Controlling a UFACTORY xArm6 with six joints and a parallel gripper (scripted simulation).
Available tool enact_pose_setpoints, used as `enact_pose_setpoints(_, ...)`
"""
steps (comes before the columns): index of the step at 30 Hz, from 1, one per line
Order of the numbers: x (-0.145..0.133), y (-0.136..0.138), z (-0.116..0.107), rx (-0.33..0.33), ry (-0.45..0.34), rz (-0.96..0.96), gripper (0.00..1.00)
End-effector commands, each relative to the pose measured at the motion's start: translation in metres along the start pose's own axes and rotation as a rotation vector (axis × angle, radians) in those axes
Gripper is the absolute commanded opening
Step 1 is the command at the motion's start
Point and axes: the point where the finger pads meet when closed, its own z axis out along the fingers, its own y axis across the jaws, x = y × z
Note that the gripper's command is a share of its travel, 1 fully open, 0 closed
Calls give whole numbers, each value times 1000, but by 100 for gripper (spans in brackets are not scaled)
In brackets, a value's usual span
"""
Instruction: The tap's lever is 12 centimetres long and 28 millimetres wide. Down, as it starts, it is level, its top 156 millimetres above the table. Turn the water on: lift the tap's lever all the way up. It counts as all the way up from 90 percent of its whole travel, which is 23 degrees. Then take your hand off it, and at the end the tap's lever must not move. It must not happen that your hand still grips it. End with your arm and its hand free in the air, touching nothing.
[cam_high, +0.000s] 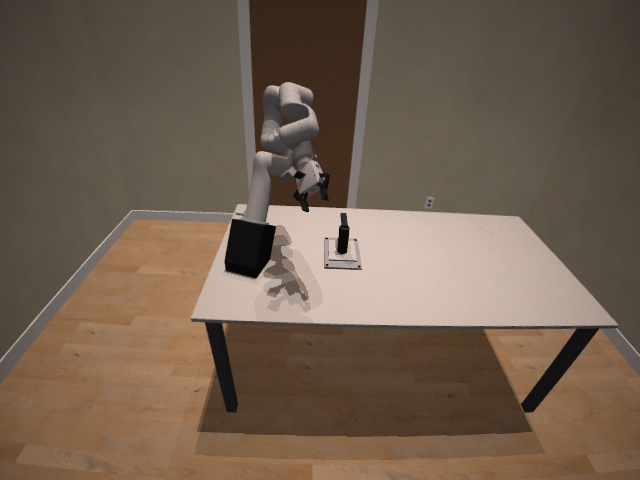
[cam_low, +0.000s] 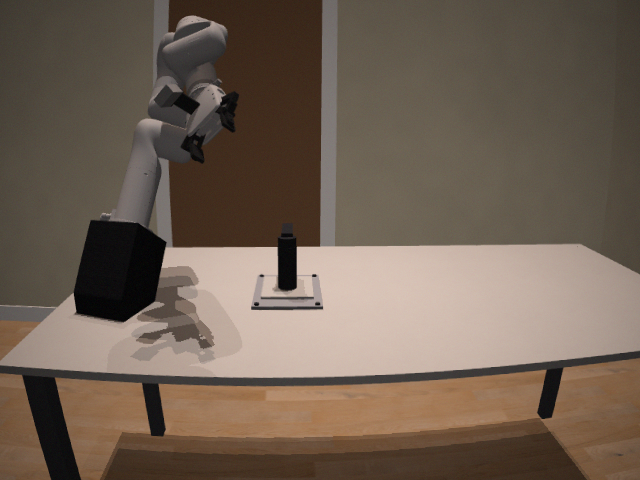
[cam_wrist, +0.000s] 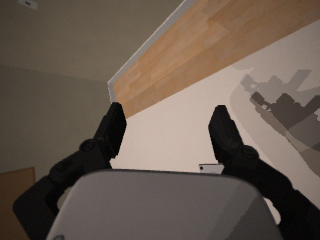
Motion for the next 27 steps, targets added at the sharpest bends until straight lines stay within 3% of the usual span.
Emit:
enact_pose_setpoints(1, -43, -10, 0, -24, -94, -39, 100)
enact_pose_setpoints(2, -43, -10, 0, -24, -94, -39, 100)
enact_pose_setpoints(3, -68, -12, -3, -41, -150, -64, 100)
enact_pose_setpoints(5, -85, -13, -5, -55, -188, -81, 100)
enact_pose_setpoints(8, -85, -13, -5, -55, -188, -81, 100)
enact_pose_setpoints(9, -124, -12, -13, -89, -272, -123, 100)
enact_pose_setpoints(11, -131, -11, -15, -96, -288, -131, 100)
enact_pose_setpoints(22, -247, 13, -58, -246, -540, -283, 100)
enact_pose_setpoints(24, -247, 13, -58, -246, -540, -283, 100)
enact_pose_setpoints(25, -272, 23, -72, -290, -595, -324, 100)
enact_pose_setpoints(27, -283, 28, -79, -312, -619, -344, 100)
